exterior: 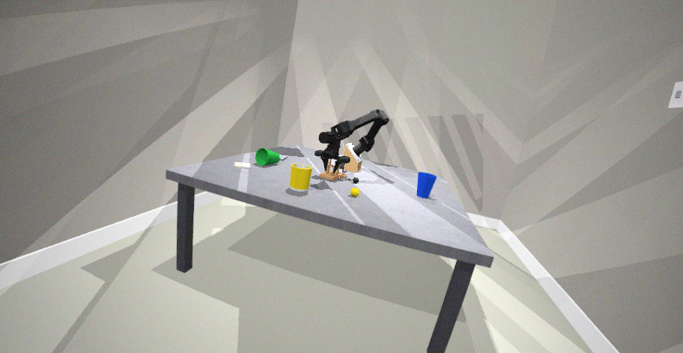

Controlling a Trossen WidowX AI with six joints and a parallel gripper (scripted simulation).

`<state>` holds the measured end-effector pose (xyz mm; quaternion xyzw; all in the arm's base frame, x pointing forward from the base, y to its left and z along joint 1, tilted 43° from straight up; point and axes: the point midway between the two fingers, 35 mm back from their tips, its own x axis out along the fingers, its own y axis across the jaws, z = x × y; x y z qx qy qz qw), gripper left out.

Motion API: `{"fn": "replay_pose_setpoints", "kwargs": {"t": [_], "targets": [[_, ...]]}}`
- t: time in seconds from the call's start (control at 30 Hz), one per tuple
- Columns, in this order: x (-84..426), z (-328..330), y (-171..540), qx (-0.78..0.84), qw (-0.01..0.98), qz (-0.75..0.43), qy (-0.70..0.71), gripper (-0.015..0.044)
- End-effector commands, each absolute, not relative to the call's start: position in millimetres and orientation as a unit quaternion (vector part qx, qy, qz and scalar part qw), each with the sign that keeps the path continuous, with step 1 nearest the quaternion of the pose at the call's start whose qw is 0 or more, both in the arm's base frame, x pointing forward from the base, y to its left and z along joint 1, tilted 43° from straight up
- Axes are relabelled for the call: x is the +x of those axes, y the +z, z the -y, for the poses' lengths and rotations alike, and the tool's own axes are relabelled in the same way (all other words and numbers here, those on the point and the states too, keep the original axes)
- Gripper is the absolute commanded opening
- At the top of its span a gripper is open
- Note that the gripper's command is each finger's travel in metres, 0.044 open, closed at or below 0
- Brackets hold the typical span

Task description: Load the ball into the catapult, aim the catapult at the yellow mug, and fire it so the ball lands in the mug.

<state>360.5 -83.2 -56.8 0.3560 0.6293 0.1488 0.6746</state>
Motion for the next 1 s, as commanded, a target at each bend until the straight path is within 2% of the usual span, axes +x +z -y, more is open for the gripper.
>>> {"fn": "replay_pose_setpoints", "kwargs": {"t": [0.0, 0.4, 0.5, 0.63, 0.97], "targets": [[361, 84, -56, 0.356, 0.675, -0.629, 0.149, 0.0053], [361, 86, -54, 0.356, 0.675, -0.629, 0.148, 0.0368], [357, 113, -27, 0.355, 0.676, -0.629, 0.146, 0.044], [344, 149, 15, 0.356, 0.675, -0.63, 0.146, 0.044], [341, 145, 12, 0.359, 0.674, -0.629, 0.146, 0.044]]}}
